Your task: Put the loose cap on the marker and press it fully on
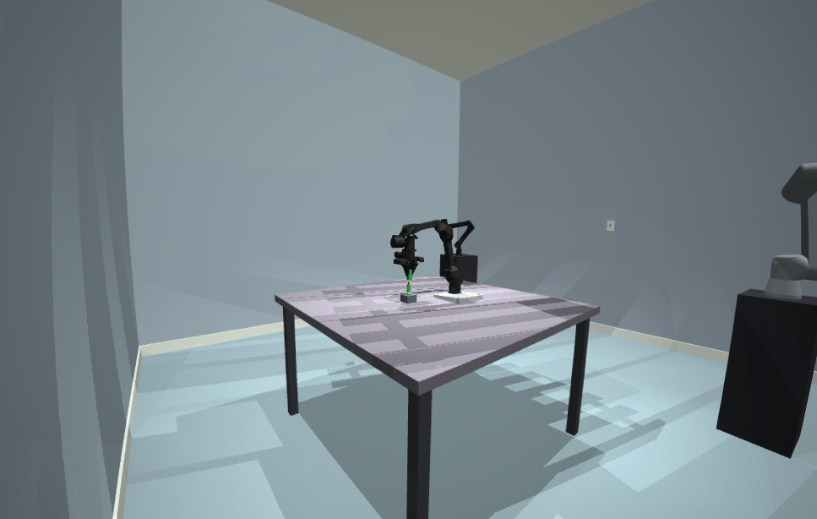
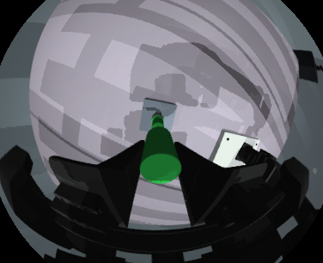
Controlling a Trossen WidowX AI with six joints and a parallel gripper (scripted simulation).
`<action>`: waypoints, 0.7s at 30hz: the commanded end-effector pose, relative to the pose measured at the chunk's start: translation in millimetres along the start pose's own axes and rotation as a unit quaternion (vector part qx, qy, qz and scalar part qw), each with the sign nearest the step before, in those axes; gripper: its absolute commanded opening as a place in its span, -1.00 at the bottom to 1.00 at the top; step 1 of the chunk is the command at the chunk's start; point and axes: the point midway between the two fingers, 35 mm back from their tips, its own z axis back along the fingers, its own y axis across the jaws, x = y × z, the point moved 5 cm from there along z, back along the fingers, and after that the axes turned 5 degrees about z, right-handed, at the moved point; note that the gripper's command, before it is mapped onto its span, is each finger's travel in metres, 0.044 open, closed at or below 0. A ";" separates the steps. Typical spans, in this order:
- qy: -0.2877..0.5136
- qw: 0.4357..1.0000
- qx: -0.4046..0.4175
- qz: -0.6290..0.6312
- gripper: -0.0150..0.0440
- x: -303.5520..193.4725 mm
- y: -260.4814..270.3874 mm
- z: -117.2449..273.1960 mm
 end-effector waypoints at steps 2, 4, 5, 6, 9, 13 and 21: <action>-0.003 1.000 0.001 0.001 -0.49 2.1 0.2 -2.9; -0.003 1.000 0.001 0.001 -0.49 2.2 0.3 -3.7; -0.003 1.000 0.001 0.001 -0.49 2.2 0.4 -4.5; -0.003 1.000 0.001 0.001 -0.49 2.2 0.5 -5.5; -0.003 1.000 0.001 0.001 -0.49 2.4 0.8 -9.9; -0.003 1.000 0.001 0.001 -0.49 2.5 1.3 -16.5; -0.003 1.000 0.001 0.001 -0.49 2.7 1.7 -29.5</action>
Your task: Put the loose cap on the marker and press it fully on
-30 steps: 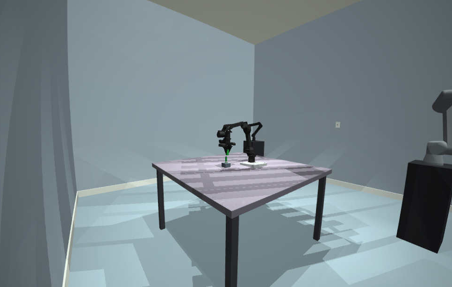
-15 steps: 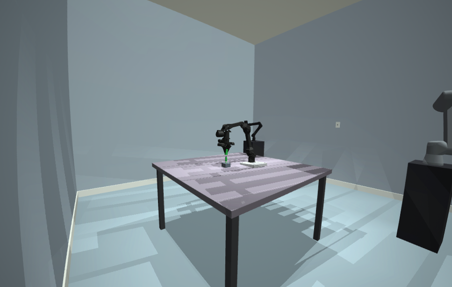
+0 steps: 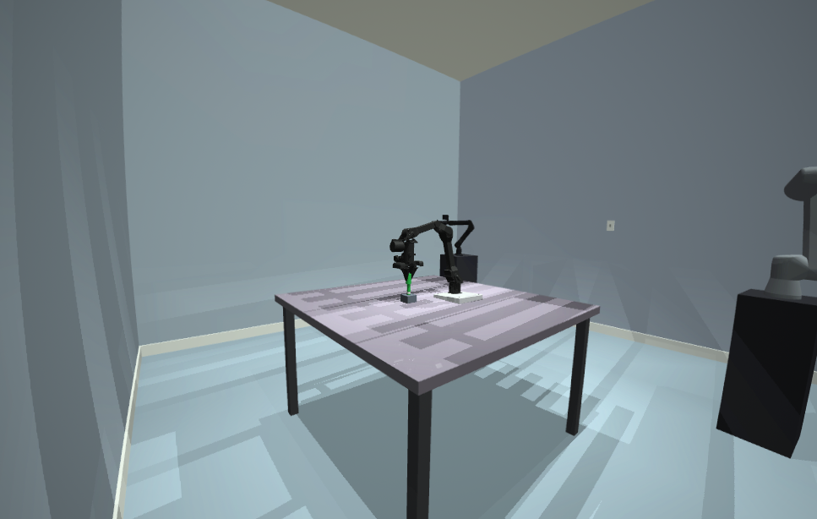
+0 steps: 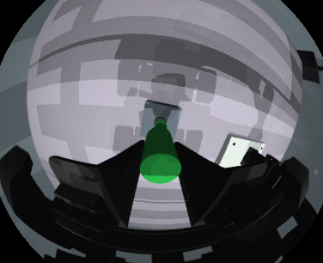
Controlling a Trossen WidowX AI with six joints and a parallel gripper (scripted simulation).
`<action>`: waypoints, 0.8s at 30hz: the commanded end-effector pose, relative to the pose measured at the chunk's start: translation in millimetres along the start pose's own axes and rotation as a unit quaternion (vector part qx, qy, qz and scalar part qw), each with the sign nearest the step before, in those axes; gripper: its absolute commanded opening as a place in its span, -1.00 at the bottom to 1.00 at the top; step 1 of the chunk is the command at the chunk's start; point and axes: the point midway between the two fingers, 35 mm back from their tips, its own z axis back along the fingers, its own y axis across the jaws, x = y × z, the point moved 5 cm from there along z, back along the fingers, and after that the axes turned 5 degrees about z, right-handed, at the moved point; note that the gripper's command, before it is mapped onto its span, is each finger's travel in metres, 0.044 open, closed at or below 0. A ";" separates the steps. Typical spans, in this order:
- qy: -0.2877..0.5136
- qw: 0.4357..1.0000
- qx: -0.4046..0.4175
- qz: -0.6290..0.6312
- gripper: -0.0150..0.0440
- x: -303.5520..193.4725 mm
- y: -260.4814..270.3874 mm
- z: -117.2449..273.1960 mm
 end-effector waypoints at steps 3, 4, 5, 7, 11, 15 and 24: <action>-0.001 1.000 -0.004 0.002 -0.49 0.1 -1.0 -12.2; -0.001 1.000 -0.004 0.002 -0.49 0.1 -1.1 -13.9; -0.001 1.000 -0.004 0.002 -0.49 0.1 -1.1 -15.5; -0.001 1.000 -0.004 0.002 -0.49 0.0 -1.2 -18.7; -0.001 1.000 -0.004 0.002 -0.49 -0.1 -1.5 -25.1; -0.001 1.000 -0.004 0.002 -0.49 -0.2 -2.0 -31.5; -0.001 1.000 -0.004 0.002 -0.49 -0.4 -2.5 -37.0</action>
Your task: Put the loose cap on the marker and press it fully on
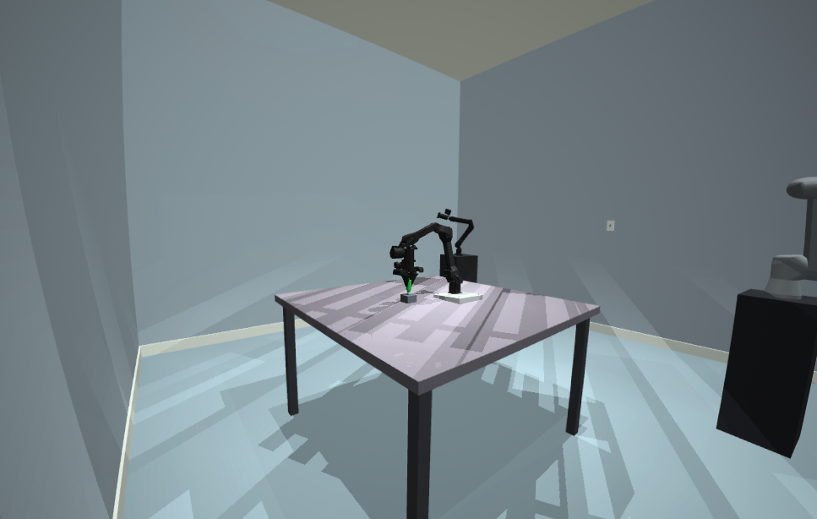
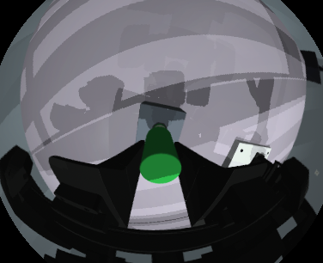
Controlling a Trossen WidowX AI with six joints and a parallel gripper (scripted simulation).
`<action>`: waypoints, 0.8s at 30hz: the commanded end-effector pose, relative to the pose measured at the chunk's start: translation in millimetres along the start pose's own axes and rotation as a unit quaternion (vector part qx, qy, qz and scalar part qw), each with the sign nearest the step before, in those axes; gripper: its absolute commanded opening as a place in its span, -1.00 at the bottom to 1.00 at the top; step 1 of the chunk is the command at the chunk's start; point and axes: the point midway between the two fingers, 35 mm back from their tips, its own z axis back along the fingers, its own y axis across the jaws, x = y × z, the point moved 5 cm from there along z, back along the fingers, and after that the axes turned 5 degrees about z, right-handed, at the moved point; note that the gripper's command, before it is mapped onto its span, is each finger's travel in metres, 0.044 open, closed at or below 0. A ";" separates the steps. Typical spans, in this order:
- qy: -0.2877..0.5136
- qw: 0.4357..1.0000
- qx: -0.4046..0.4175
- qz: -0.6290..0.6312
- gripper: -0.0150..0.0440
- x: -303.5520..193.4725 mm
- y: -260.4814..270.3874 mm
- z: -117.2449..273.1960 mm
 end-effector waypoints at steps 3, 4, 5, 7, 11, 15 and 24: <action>-0.001 1.000 -0.002 0.002 -0.49 0.1 -1.0 -2.8; -0.001 1.000 -0.002 0.002 -0.49 0.1 -1.0 -2.8; -0.001 1.000 -0.002 0.002 -0.49 0.1 -1.0 -2.8; -0.001 1.000 -0.002 0.002 -0.49 0.0 -1.0 -2.9; -0.001 1.000 -0.002 0.002 -0.49 0.0 -1.1 -3.2; -0.001 1.000 -0.002 0.002 -0.49 0.0 -1.2 -3.3; -0.001 1.000 -0.001 0.000 -0.22 0.0 -0.6 -2.3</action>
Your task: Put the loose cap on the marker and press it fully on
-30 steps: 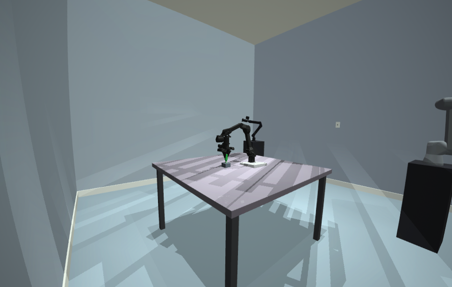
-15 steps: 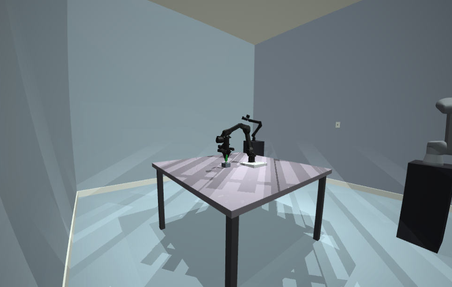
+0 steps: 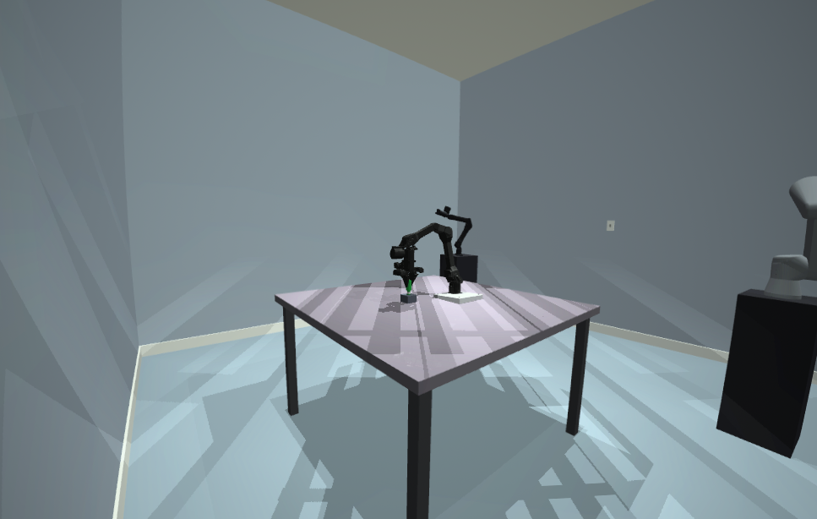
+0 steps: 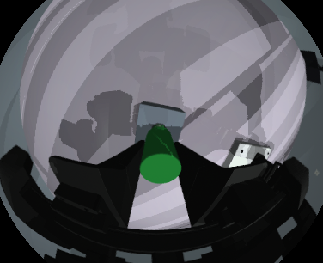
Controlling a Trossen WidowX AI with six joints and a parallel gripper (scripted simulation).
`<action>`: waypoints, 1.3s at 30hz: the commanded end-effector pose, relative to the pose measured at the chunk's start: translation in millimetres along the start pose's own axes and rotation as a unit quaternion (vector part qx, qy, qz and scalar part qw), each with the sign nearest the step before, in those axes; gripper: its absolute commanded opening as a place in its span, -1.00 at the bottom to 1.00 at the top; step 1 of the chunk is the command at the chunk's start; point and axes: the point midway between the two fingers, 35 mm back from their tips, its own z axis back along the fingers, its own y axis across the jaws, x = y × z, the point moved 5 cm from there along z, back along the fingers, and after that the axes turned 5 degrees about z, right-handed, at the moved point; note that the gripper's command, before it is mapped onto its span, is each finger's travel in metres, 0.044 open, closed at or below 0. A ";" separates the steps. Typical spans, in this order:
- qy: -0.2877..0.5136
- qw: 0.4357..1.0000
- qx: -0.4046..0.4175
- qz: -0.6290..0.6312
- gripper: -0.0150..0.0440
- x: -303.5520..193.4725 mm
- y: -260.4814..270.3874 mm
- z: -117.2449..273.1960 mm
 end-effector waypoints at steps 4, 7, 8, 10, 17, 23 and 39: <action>0.000 1.000 0.000 0.000 0.13 0.0 0.1 0.1; 0.000 1.000 0.000 0.000 0.40 0.0 0.1 0.1; 0.000 1.000 0.000 0.000 0.49 0.0 0.1 0.1; 0.000 1.000 0.000 0.000 0.67 0.0 0.1 0.1; 0.000 1.000 0.000 0.000 1.00 0.4 1.1 8.2; 0.000 1.000 0.000 0.000 1.00 0.0 0.5 72.9; 0.000 0.897 -0.001 0.442 0.02 -1.0 0.4 69.1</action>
